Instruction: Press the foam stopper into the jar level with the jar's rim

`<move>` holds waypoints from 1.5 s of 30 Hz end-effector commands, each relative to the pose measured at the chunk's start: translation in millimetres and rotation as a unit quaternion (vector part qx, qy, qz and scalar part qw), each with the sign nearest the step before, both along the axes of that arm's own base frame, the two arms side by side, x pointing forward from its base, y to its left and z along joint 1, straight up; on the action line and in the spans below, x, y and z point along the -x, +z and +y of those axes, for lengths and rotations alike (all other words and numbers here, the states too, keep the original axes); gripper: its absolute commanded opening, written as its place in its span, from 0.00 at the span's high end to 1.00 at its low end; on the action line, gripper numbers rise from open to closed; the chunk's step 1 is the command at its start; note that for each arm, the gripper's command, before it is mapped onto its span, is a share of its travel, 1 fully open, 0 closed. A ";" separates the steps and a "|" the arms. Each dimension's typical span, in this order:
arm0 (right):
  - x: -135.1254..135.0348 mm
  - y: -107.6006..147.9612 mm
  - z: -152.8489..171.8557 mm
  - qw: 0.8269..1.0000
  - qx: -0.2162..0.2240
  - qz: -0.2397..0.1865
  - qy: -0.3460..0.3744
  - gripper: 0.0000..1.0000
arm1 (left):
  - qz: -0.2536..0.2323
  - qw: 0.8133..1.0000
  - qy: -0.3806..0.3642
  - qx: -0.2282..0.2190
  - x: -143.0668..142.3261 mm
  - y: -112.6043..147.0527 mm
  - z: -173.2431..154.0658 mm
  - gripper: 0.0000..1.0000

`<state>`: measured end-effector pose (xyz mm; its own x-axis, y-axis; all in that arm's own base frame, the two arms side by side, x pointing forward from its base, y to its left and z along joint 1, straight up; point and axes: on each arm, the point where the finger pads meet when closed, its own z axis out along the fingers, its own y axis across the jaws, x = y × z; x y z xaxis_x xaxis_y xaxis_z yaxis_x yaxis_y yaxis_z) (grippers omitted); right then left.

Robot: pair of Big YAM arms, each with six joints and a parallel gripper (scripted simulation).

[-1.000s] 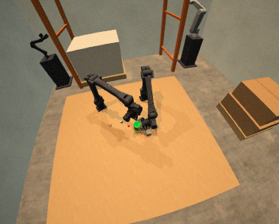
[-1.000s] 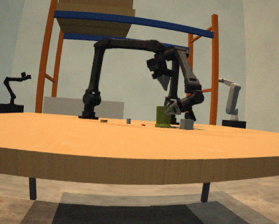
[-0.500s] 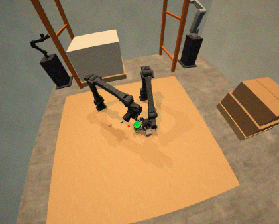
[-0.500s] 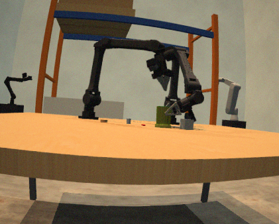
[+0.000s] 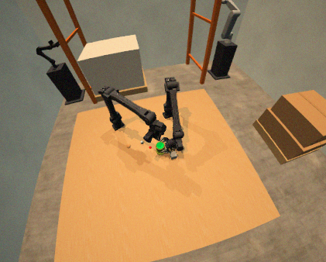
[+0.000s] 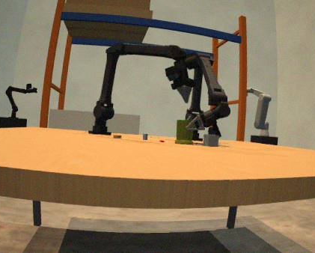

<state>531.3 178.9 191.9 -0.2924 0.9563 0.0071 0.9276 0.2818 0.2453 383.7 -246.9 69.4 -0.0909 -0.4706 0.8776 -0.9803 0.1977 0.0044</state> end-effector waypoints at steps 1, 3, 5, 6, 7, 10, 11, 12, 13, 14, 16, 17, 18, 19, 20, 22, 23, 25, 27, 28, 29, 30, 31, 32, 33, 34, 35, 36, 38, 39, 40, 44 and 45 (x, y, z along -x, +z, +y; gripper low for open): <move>-5.0 -8.2 6.1 1.000 0.001 0.000 0.009 1.00 | -0.039 0.999 0.003 0.011 -23.7 31.0 5.5 0.02; -4.9 -7.7 6.1 1.000 0.001 -0.001 0.009 1.00 | -0.038 0.999 0.003 0.010 -24.2 33.7 12.3 0.02; -4.9 -7.7 6.1 1.000 0.001 -0.001 0.009 1.00 | -0.037 0.999 0.003 0.010 -24.4 35.1 15.3 0.02; -4.9 -7.7 6.1 1.000 0.001 -0.001 0.009 1.00 | -0.037 0.999 0.003 0.010 -24.4 35.1 15.3 0.02; -4.9 -7.7 6.1 1.000 0.001 -0.001 0.009 1.00 | -0.027 1.000 0.003 0.008 -24.3 27.2 18.5 0.02; -4.9 -7.7 6.1 1.000 0.001 -0.001 0.009 1.00 | -0.031 0.999 0.003 0.007 -26.3 35.1 27.4 0.02; -4.9 -7.7 6.1 1.000 0.001 -0.001 0.009 1.00 | -0.028 1.000 0.003 0.006 -26.3 33.4 27.4 0.02; -4.9 -7.7 6.1 1.000 0.001 -0.001 0.009 1.00 | -0.032 0.999 0.003 0.006 -27.0 37.6 30.5 0.02; -4.9 -7.7 6.1 1.000 0.001 -0.001 0.009 1.00 | -0.036 0.999 0.003 0.005 -27.6 41.7 33.6 0.02; -4.9 -7.7 6.1 1.000 0.001 -0.001 0.009 1.00 | -0.038 0.999 0.003 0.005 -28.1 45.2 36.7 0.02; -4.9 -7.7 6.1 1.000 0.001 -0.001 0.009 1.00 | -0.034 0.999 0.003 0.005 -28.4 43.9 39.5 0.02; -4.9 -7.7 6.1 1.000 0.001 -0.001 0.009 1.00 | -0.032 0.999 0.002 0.003 -28.9 43.6 42.7 0.02; -4.9 -7.7 6.1 1.000 0.001 -0.001 0.009 1.00 | -0.034 0.999 0.002 0.004 -29.4 46.9 45.7 0.02; -4.9 -7.7 6.1 1.000 0.001 -0.001 0.009 1.00 | -0.034 0.999 0.002 0.006 -29.4 47.4 45.4 0.02; -4.9 -7.7 6.1 1.000 0.001 -0.001 0.009 1.00 | -0.036 0.999 0.002 0.004 -30.0 49.6 48.7 0.02; -4.9 -7.7 6.1 1.000 0.001 -0.001 0.009 1.00 | -0.035 0.999 0.002 0.003 -30.4 50.8 51.8 0.02; -4.9 -7.7 6.1 1.000 0.001 -0.001 0.009 1.00 | -0.035 0.999 0.002 0.003 -30.4 50.8 51.8 0.02; -4.9 -7.7 6.1 1.000 0.001 -0.001 0.009 1.00 | -0.032 0.999 0.001 0.006 -30.3 51.1 52.8 0.02; -4.9 -7.7 6.1 1.000 0.001 -0.001 0.009 1.00 | -0.033 0.999 0.002 0.003 -31.7 53.3 60.5 0.02; -4.9 -7.7 6.1 1.000 0.001 -0.001 0.009 1.00 | -0.033 0.999 0.002 0.002 -32.2 55.2 63.5 0.02; -4.9 -7.7 6.1 1.000 0.001 -0.001 0.009 1.00 | -0.033 0.999 0.002 0.004 -32.3 55.7 63.2 0.02; -4.9 -7.7 6.1 1.000 0.001 -0.001 0.009 1.00 | -0.032 0.999 0.002 0.002 -32.7 56.0 66.5 0.02; -4.9 -7.7 6.1 1.000 0.001 -0.001 0.009 1.00 | -0.031 1.000 0.002 0.002 -33.3 57.0 69.8 0.02; -4.9 -7.7 6.1 1.000 0.001 -0.001 0.009 1.00 | -0.030 1.000 0.002 0.002 -33.7 57.8 72.8 0.02; -4.9 -7.7 6.1 1.000 0.001 -0.001 0.009 1.00 | -0.030 1.000 0.002 0.003 -33.8 58.3 72.5 0.02; -4.9 -7.7 6.1 1.000 0.001 -0.001 0.009 1.00 | -0.028 1.000 0.002 0.002 -34.3 57.8 76.0 0.02; -4.9 -7.7 6.1 1.000 0.001 -0.001 0.009 1.00 | -0.026 1.000 0.002 0.001 -34.7 57.9 79.0 0.02; -4.9 -7.7 6.1 1.000 0.001 -0.001 0.009 1.00 | -0.024 1.000 0.002 0.001 -35.1 58.0 81.9 0.02; -4.9 -7.7 6.1 1.000 0.001 -0.001 0.009 1.00 | -0.021 1.000 0.002 0.001 -35.7 56.9 85.0 0.02; -4.9 -7.7 6.1 1.000 0.001 -0.001 0.009 1.00 | -0.021 1.000 0.002 0.001 -35.7 56.9 85.0 0.02; -4.9 -7.7 6.1 1.000 0.001 -0.001 0.009 1.00 | -0.021 1.000 0.002 0.001 -35.7 56.9 85.0 0.02; -4.9 -7.7 6.1 1.000 0.001 -0.001 0.009 1.00 | -0.016 1.000 0.001 0.001 -36.8 58.3 93.5 0.02; -4.9 -7.7 6.1 1.000 0.001 -0.001 0.009 1.00 | -0.016 1.000 0.001 0.000 -37.3 59.7 96.5 0.02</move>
<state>531.3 178.9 191.9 -0.2924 0.9563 0.0071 0.9276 0.2818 0.2453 402.3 -159.7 119.5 -0.0760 -0.4750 0.8767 -0.9820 0.1881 0.0168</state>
